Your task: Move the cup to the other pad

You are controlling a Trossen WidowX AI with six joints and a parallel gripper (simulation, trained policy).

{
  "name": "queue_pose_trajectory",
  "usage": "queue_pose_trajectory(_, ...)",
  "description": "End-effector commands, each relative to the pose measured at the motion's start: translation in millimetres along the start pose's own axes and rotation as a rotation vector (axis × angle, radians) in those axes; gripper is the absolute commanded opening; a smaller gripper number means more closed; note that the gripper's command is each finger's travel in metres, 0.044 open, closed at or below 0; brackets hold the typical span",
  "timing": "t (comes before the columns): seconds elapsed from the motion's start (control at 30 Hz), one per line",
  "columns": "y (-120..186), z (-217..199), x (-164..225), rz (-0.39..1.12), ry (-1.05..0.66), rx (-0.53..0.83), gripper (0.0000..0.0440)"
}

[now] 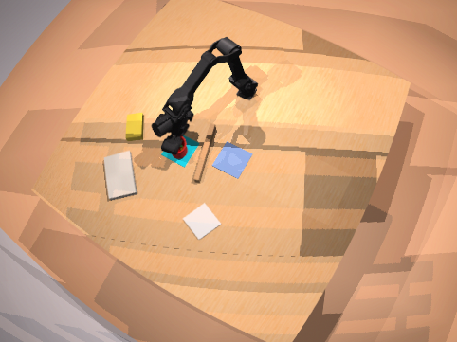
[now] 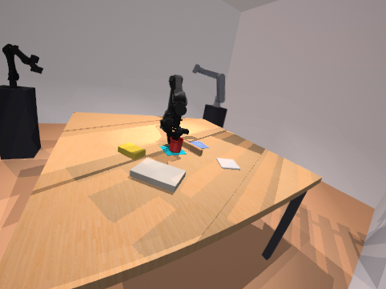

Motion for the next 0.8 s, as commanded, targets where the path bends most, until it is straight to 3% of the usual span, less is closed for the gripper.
queue_pose_trajectory(0.0, 8, -2, 0, -0.003, -0.008, -0.033, 0.0178)
queue_pose_trajectory(0.6, 57, -14, -10, -0.044, -0.034, -0.137, 0.0274)
queue_pose_trajectory(0.77, 77, -16, -17, -0.074, -0.042, -0.169, 0.0341)
Point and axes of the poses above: the point midway between the two fingers, 35 mm back from their tips, its own y axis back along the fingers, its own z axis across the jaws, x = y × z, the point moved 6 cm from there along y, back along the fingers, and after that the axes turned 8 degrees about y, right-handed, at the moved point
